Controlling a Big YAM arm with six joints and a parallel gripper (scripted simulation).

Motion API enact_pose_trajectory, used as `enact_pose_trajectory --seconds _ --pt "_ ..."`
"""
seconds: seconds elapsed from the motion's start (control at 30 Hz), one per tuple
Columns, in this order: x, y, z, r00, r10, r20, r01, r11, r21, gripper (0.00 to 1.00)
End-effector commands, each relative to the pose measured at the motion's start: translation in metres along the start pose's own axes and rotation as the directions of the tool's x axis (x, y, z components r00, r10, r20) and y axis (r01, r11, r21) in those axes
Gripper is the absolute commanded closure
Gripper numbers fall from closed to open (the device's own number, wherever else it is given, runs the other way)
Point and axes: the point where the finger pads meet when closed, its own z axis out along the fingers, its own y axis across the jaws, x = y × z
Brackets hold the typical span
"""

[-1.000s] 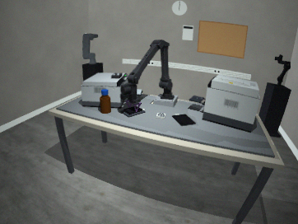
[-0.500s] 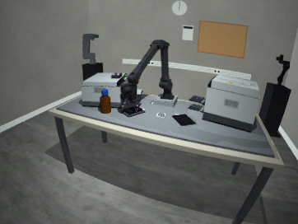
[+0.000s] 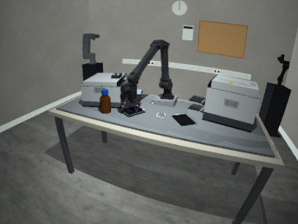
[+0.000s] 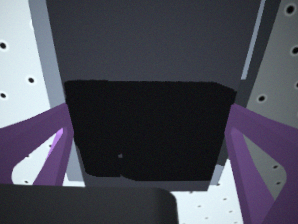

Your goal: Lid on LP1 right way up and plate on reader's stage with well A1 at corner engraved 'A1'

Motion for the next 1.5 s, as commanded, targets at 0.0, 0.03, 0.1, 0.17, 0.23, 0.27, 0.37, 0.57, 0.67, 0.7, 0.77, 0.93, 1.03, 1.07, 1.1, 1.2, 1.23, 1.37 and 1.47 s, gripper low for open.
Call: enact_pose_trajectory --seconds 0.0,0.03,0.1,0.17,0.23,0.27,0.37,0.57,0.67,0.7,0.77,0.93,1.03,1.07,1.1,1.2,1.23,1.37,1.47 --pt "-0.035 0.003 -0.025 0.995 -0.018 0.093 0.018 1.0 0.004 0.15" --pt "-0.036 0.003 -0.025 0.995 -0.018 0.094 0.018 1.0 0.004 0.15" --pt "-0.037 0.003 -0.025 0.995 -0.018 0.096 0.018 1.0 0.003 0.15" --pt "-0.034 0.003 -0.024 0.996 -0.018 0.091 0.018 1.0 0.003 0.15" --pt "-0.03 0.003 -0.021 0.996 -0.019 0.082 0.019 1.0 0.003 0.15" --pt "-0.027 0.004 -0.018 0.997 -0.019 0.074 0.019 1.0 0.003 0.15" --pt "-0.02 0.004 -0.01 0.998 -0.021 0.051 0.021 1.0 0.002 0.15" --pt "-0.01 0.005 0.001 1.0 -0.023 0.019 0.023 1.0 0.001 0.15" --pt "-0.003 0.006 0.006 1.0 -0.024 0.002 0.024 1.0 0.001 0.15" --pt "-0.002 0.006 0.007 1.0 -0.024 0.0 0.024 1.0 0.001 0.15" --pt "-0.001 0.006 0.008 1.0 -0.024 -0.004 0.024 1.0 0.001 0.15" --pt "0.002 0.006 0.01 1.0 -0.024 -0.009 0.024 1.0 0.0 0.15" --pt "0.002 0.006 0.01 1.0 -0.024 -0.009 0.024 1.0 0.0 0.15" --pt "0.002 0.006 0.01 1.0 -0.024 -0.009 0.024 1.0 0.0 0.15" --pt "0.002 0.006 0.01 1.0 -0.024 -0.009 0.024 1.0 0.0 0.15" --pt "-0.005 0.006 0.006 1.0 -0.023 0.006 0.023 1.0 0.0 0.15" --pt "-0.007 0.006 0.005 1.0 -0.022 0.01 0.022 1.0 0.0 0.15" --pt "-0.018 0.005 -0.004 0.999 -0.02 0.04 0.02 1.0 0.001 0.15" --pt "-0.026 0.005 -0.012 0.998 -0.018 0.066 0.018 1.0 0.001 0.15"
